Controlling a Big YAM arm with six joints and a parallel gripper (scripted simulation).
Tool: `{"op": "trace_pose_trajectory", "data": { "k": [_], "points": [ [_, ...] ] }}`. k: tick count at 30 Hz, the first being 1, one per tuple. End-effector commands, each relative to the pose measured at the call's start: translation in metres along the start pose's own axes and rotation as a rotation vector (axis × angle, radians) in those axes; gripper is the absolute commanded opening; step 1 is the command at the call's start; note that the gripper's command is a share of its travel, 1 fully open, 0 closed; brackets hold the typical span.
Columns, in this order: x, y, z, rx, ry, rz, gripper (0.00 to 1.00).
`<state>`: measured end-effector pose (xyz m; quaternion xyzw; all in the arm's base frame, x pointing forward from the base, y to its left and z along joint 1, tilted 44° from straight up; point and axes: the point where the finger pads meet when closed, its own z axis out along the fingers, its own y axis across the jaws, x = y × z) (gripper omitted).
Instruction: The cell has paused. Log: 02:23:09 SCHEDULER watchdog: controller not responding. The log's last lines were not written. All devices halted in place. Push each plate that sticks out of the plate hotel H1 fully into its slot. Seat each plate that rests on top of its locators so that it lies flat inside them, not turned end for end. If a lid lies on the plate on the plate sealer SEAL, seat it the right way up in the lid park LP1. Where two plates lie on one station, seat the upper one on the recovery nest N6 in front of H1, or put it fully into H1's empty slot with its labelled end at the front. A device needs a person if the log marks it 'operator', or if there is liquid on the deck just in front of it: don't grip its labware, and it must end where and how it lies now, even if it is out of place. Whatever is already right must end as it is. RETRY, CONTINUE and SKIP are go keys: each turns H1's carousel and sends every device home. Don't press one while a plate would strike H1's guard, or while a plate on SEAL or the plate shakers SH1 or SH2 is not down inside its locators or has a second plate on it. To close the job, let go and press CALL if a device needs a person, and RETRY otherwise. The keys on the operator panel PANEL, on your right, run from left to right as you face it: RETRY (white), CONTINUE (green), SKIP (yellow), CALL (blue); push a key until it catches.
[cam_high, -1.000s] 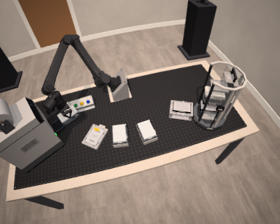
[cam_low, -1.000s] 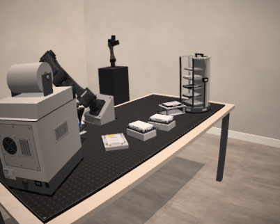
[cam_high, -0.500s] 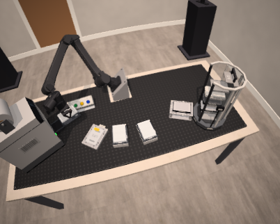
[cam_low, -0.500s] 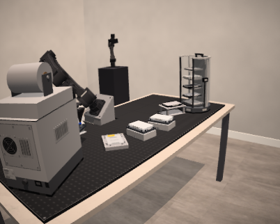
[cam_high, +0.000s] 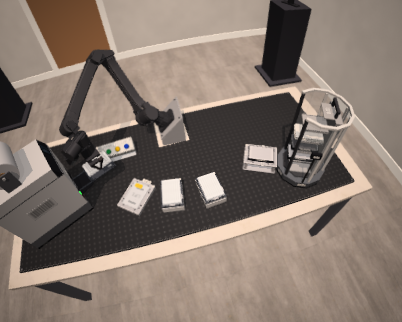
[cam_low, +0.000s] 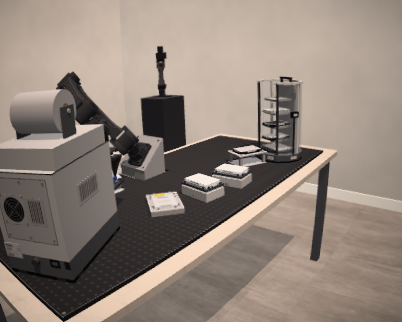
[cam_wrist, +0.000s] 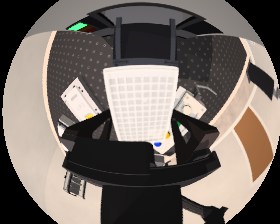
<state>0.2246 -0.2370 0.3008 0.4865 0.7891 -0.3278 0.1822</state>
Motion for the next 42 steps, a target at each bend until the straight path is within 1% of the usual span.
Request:
{"op": "trace_pose_trajectory", "data": {
  "k": [1, 4, 5, 6, 9, 10, 11, 30, 31, 34, 42],
  "points": [
    [-0.009, -0.002, -0.009, -0.012, -0.022, 0.018, 0.82],
    [-0.009, -0.002, -0.009, -0.012, -0.022, 0.018, 0.82],
    [-0.015, 0.001, -0.014, 0.017, -0.026, 0.018, 0.82],
    [-0.015, 0.000, -0.013, 0.050, -0.026, 0.018, 0.82],
    [-0.013, -0.003, -0.009, 0.059, -0.020, 0.019, 0.82],
    [-0.009, -0.009, -0.002, 0.074, -0.004, 0.026, 0.82],
    [-0.009, -0.007, -0.006, 0.059, -0.021, 0.019, 0.82],
    [-0.009, -0.007, -0.006, 0.059, -0.021, 0.019, 0.82],
    [-0.008, -0.012, -0.003, 0.067, -0.016, 0.039, 0.82],
    [-0.002, -0.009, 0.004, 0.070, -0.009, 0.021, 0.82],
    [-0.001, -0.008, 0.008, 0.071, -0.006, 0.008, 0.82]
  ]
}}
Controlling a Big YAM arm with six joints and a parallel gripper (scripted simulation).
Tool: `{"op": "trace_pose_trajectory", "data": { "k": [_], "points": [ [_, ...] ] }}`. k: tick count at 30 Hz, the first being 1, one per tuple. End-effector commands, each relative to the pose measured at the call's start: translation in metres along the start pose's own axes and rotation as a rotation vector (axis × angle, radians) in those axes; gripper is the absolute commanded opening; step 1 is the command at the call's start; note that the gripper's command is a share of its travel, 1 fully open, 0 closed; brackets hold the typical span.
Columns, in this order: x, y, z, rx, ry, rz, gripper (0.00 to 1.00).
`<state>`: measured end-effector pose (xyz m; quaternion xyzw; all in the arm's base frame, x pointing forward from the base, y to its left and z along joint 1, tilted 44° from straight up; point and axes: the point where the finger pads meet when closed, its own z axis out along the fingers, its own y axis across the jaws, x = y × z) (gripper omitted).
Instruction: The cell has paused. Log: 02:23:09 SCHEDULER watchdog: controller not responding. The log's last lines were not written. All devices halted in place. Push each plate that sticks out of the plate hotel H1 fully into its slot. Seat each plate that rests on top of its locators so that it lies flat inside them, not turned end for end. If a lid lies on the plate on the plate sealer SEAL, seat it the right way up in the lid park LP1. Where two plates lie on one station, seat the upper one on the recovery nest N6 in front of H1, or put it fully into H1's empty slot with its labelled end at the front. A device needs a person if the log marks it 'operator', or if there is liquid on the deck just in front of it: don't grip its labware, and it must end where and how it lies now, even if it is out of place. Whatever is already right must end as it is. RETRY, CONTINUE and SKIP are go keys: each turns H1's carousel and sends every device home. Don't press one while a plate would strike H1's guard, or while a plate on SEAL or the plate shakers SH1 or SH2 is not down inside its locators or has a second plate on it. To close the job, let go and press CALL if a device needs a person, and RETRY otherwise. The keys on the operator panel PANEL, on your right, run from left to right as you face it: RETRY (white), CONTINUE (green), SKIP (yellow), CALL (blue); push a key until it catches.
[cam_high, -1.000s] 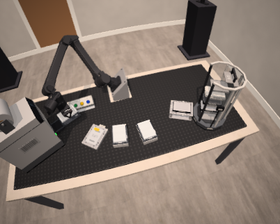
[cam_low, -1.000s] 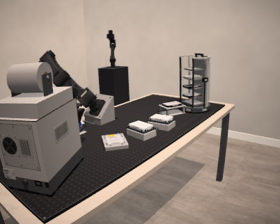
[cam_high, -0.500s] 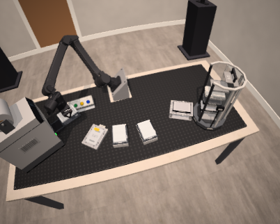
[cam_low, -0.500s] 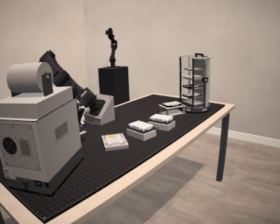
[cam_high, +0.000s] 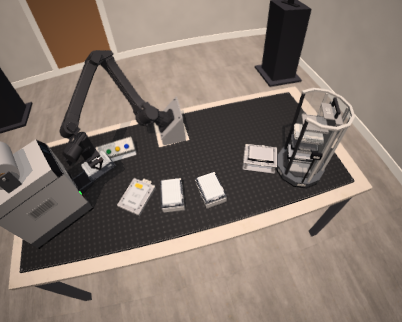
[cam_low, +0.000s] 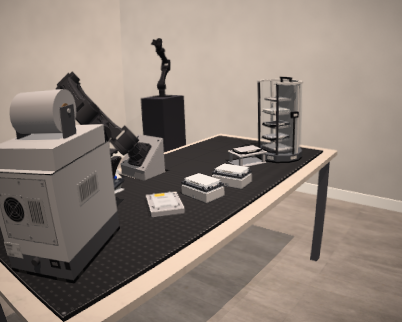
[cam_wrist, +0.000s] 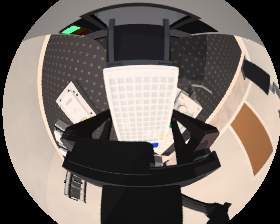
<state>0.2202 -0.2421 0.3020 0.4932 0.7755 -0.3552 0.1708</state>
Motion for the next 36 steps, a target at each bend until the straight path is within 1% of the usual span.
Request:
{"op": "trace_pose_trajectory", "data": {
  "k": [1, 21, 36],
  "points": [
    [0.001, -0.002, 0.006, 0.006, 0.003, 0.001, 0.82],
    [0.003, 0.002, 0.018, 0.010, 0.011, -0.007, 0.82],
    [0.004, 0.003, 0.017, 0.007, 0.009, -0.006, 0.82]
  ]
}}
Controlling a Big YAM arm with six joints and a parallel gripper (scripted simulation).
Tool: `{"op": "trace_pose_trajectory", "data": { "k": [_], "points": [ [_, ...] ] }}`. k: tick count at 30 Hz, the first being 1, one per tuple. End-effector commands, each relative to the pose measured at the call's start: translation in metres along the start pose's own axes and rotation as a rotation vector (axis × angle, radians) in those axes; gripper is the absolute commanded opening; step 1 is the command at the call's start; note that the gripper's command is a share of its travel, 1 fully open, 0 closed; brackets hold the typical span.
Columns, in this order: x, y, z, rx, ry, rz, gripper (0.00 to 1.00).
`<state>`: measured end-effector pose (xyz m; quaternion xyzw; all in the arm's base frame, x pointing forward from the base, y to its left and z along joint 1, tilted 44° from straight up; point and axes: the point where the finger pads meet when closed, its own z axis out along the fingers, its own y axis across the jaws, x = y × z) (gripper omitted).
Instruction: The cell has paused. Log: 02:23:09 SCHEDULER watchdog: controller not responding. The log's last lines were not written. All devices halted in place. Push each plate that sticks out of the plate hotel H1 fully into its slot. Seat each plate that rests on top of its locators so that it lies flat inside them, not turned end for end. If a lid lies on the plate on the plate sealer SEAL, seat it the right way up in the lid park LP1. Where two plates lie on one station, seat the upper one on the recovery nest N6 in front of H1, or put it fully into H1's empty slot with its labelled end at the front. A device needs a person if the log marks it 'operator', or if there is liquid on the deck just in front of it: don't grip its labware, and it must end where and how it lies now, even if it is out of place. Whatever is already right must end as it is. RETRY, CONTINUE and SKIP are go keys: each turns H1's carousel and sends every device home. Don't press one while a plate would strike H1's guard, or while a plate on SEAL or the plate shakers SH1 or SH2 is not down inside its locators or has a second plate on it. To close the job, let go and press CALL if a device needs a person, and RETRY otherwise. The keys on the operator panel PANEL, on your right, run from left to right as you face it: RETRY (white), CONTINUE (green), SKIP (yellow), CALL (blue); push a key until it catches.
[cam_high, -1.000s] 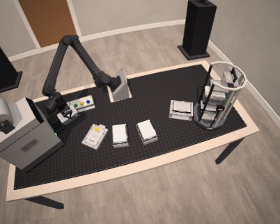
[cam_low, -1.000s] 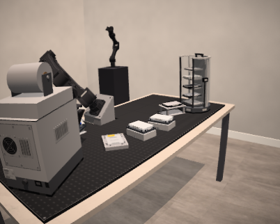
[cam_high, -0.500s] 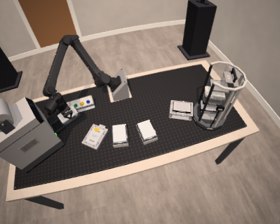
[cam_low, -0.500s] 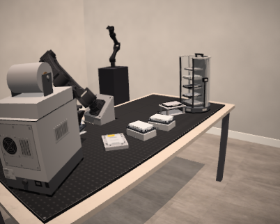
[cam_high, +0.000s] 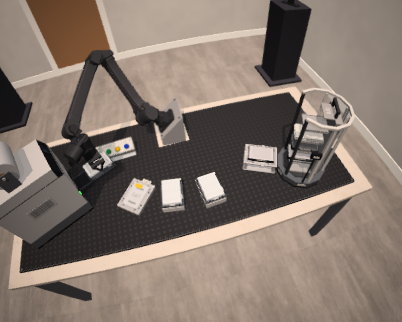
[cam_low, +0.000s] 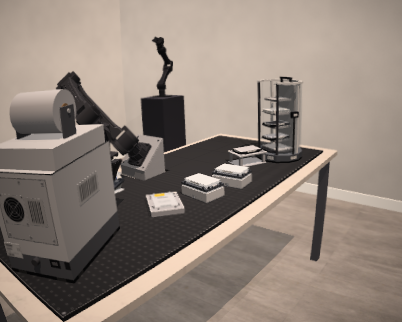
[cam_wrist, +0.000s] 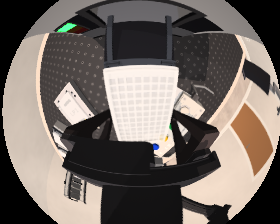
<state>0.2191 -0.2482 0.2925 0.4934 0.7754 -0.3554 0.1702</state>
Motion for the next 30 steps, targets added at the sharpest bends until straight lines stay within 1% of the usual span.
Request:
{"op": "trace_pose_trajectory", "data": {
  "k": [1, 30],
  "points": [
    [0.0016, 0.0024, 0.0055, 0.006, 0.008, -0.006, 0.82],
    [0.0020, 0.0048, 0.0042, 0.002, 0.005, -0.004, 0.82]
  ]
}}
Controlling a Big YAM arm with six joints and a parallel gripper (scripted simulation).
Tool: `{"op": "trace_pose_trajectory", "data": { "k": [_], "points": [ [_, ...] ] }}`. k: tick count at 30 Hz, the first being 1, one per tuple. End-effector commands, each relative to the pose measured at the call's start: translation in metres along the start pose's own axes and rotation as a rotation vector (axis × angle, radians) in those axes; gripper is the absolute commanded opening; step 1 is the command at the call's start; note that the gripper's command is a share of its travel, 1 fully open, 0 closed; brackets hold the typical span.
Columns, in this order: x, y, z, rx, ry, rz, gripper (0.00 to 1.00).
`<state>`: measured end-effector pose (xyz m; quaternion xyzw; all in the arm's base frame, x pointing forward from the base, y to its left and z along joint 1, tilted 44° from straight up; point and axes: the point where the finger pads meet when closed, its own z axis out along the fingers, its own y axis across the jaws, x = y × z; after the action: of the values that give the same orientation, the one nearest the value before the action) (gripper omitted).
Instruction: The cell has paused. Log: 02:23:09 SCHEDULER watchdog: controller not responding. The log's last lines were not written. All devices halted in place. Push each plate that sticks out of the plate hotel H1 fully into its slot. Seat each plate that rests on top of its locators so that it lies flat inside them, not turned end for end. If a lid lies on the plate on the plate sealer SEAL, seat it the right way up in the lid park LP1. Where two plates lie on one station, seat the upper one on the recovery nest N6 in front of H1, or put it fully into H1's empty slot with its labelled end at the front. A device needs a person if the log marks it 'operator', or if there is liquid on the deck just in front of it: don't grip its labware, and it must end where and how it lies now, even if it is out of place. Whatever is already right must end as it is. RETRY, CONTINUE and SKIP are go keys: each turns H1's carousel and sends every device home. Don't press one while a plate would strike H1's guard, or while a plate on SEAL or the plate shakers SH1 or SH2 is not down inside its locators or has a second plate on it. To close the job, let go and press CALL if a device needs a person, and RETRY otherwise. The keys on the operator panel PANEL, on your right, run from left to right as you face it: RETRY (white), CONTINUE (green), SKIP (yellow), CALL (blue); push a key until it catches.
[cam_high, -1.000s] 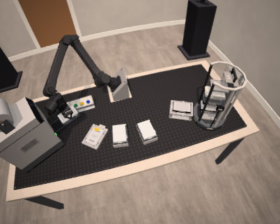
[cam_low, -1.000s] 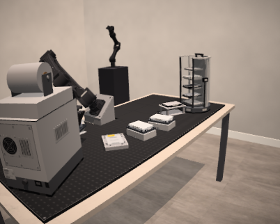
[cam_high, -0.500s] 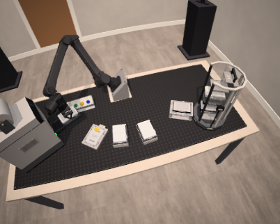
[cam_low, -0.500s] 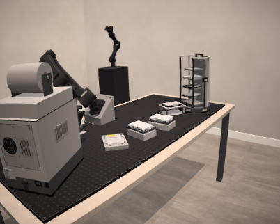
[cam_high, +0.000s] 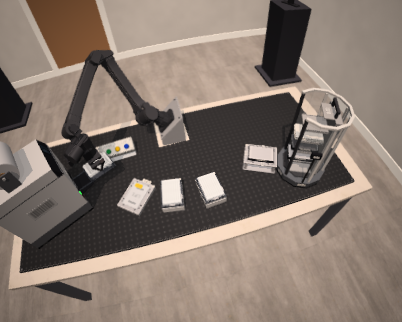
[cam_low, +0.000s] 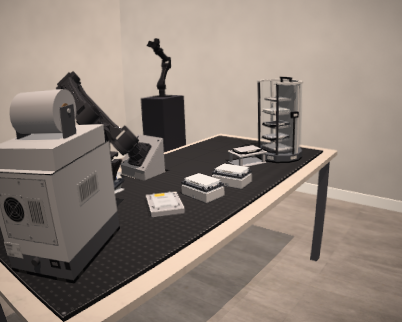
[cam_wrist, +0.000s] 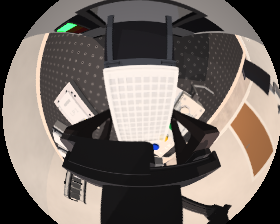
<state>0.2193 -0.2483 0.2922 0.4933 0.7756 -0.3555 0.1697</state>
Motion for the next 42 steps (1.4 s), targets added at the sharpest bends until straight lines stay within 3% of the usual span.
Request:
{"op": "trace_pose_trajectory", "data": {
  "k": [1, 42],
  "points": [
    [0.0020, 0.0047, 0.0040, 0.002, 0.005, -0.003, 0.82],
    [0.0024, 0.0068, 0.0030, -0.001, 0.003, -0.005, 0.82]
  ]
}}
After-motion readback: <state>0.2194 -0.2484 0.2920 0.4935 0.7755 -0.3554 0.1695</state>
